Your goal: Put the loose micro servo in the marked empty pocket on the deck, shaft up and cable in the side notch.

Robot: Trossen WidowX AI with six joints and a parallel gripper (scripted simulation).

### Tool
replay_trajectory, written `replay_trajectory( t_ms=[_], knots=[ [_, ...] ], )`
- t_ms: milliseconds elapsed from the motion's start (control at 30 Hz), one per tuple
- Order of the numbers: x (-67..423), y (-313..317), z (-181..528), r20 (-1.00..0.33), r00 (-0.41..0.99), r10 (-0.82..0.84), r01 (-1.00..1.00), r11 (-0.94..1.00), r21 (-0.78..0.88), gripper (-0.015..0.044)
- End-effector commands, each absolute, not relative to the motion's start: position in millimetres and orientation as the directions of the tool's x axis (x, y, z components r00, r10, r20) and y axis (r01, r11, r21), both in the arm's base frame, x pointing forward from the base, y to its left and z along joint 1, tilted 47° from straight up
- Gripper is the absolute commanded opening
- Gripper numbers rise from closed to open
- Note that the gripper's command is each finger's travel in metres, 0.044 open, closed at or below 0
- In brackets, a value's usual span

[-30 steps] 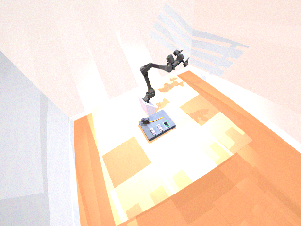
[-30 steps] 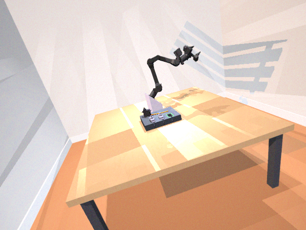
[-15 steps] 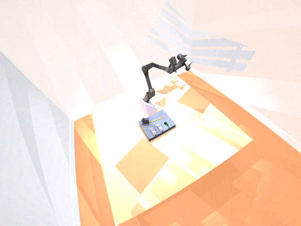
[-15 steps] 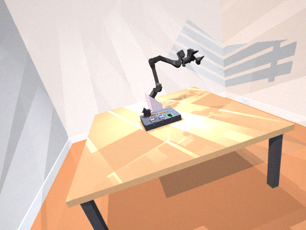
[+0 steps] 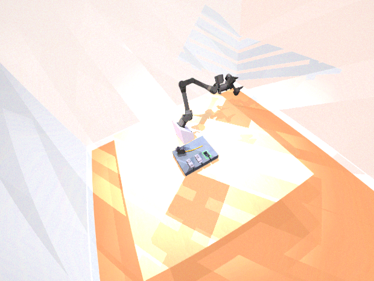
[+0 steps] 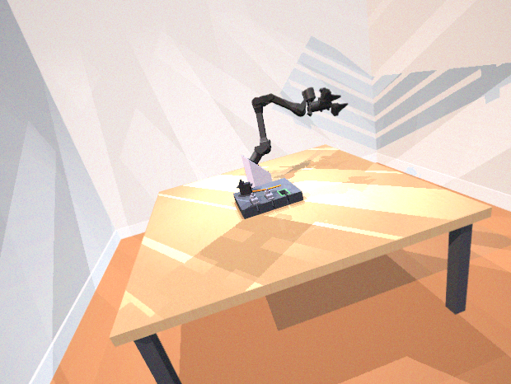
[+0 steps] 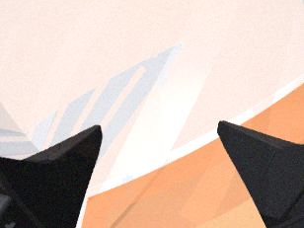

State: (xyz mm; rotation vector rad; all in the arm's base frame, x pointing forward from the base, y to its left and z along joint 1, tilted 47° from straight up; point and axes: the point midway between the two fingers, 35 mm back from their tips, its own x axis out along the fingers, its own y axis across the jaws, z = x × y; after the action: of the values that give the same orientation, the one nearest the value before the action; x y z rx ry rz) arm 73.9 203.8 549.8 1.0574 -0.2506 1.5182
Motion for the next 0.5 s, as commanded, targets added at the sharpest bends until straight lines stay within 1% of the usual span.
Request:
replay_trajectory(
  t_ms=[0, 167, 333, 467],
  knots=[
    [83.0, 210.8, 542.5, 0.699, 0.147, 0.700, -0.879, -0.232, 0.417, 0.0440],
    [96.7, 219.3, 533.6, 0.665, 0.183, 0.724, -0.894, -0.159, 0.419, 0.0440],
    [122.2, 233.0, 514.2, 0.597, 0.251, 0.762, -0.901, -0.042, 0.431, 0.0440],
    [135.3, 232.4, 508.7, 0.576, 0.292, 0.763, -0.909, 0.034, 0.415, 0.0440]
  ],
)
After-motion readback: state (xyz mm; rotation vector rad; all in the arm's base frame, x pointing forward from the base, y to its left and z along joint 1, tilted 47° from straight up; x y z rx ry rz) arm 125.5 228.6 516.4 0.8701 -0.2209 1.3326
